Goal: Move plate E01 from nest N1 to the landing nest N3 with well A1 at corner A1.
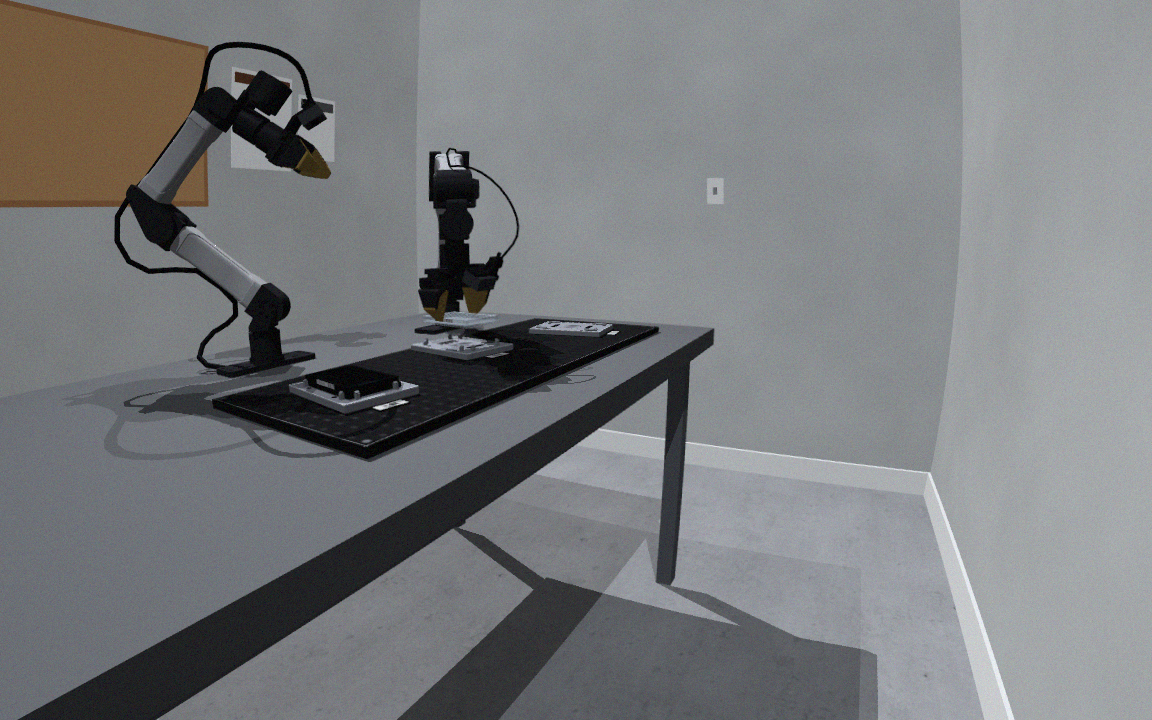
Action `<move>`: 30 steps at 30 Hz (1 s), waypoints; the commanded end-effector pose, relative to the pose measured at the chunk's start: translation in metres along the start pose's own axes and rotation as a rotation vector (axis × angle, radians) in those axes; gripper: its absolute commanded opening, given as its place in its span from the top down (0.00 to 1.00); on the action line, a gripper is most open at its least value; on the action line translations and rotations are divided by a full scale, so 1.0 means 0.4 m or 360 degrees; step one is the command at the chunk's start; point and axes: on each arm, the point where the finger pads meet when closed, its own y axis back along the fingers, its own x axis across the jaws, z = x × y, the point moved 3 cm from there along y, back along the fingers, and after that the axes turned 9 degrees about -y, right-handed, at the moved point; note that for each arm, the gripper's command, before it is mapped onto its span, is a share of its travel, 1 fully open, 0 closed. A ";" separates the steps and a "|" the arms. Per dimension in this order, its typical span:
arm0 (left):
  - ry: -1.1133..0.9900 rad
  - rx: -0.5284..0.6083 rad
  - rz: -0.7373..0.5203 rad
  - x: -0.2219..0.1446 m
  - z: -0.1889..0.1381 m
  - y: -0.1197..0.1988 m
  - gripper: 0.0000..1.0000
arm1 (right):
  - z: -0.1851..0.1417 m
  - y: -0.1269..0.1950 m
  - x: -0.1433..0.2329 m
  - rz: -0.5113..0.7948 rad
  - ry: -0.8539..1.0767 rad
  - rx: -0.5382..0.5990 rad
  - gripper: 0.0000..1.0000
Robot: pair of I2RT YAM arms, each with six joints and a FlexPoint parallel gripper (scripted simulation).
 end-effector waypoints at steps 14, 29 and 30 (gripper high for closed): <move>0.0012 0.0041 0.0026 -0.005 0.002 -0.053 0.26 | -0.002 0.000 0.003 0.0002 0.0010 0.0023 0.00; 0.0026 -0.0008 -0.0006 -0.020 0.030 -0.046 0.26 | -0.002 0.000 0.003 0.0002 0.0010 0.0023 0.00; 0.0026 -0.0008 -0.0006 -0.020 0.030 -0.046 0.26 | -0.002 0.000 0.003 0.0002 0.0010 0.0023 0.00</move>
